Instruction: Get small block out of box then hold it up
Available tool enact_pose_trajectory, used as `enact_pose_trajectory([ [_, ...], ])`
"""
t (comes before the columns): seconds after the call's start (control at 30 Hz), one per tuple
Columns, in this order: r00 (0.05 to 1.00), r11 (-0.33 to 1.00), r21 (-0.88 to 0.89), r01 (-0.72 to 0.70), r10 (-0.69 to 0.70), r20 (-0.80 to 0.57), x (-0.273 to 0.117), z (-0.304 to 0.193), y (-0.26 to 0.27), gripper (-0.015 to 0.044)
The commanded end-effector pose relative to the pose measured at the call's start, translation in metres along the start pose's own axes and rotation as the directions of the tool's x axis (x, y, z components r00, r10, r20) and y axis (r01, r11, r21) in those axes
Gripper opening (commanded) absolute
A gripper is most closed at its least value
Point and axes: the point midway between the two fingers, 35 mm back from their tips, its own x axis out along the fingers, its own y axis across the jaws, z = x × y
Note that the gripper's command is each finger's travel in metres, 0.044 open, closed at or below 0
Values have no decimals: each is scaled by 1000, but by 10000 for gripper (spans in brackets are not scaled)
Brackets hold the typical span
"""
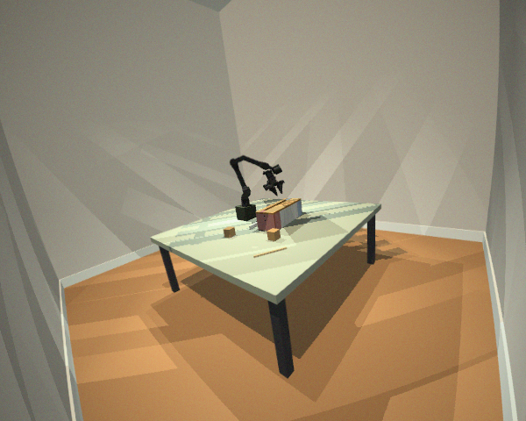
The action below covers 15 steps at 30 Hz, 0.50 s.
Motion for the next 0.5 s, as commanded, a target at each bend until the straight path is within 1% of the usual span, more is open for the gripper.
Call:
enact_pose_trajectory([
  [0.0,1000,991,-132,-6,3,-18,-1,3,2,285],
  [0.23,1000,991,-132,-6,3,-18,2,3,2,285],
  [0.3,1000,991,-132,-6,3,-18,22,10,0,285],
  [0.4,1000,991,-132,-6,3,-18,67,31,2,285],
  [0.47,1000,991,-132,-6,4,-18,83,41,5,285],
])
